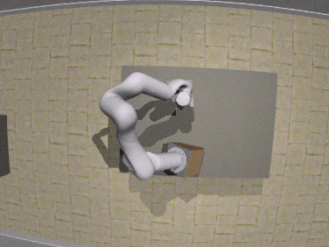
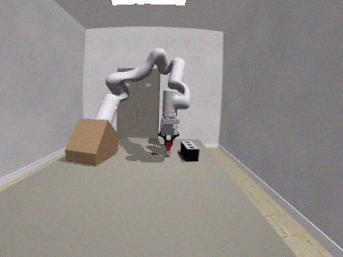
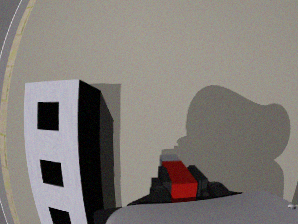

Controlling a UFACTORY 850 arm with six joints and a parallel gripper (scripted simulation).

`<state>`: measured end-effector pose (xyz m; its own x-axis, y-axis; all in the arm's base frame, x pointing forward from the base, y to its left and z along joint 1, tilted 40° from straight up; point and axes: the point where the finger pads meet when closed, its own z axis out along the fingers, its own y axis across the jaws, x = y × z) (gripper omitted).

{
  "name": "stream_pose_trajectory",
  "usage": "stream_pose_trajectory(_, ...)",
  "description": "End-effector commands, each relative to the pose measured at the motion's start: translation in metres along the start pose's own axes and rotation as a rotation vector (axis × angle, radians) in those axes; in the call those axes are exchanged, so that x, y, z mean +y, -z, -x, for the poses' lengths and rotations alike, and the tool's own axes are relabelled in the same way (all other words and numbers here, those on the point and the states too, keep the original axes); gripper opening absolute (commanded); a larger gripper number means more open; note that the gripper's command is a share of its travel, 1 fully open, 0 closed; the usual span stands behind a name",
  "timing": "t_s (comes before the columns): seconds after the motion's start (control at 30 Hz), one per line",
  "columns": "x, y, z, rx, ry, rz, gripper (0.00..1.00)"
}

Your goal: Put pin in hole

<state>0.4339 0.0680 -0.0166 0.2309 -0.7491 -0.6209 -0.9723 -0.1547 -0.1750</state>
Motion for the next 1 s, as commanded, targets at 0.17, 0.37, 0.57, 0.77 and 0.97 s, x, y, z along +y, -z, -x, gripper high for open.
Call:
stream_pose_trajectory(0.17,-0.001,0.011,0.000,0.001,0.000,-0.001,0.00)
stream_pose_trajectory(0.37,-0.001,0.011,0.000,0.001,0.000,-0.001,0.00)
stream_pose_trajectory(0.57,-0.001,0.011,0.000,0.001,0.000,-0.001,0.00)
stream_pose_trajectory(0.77,0.000,0.026,0.000,0.001,0.000,-0.001,0.00)
stream_pose_trajectory(0.97,0.000,0.026,0.000,0.001,0.000,-0.001,0.00)
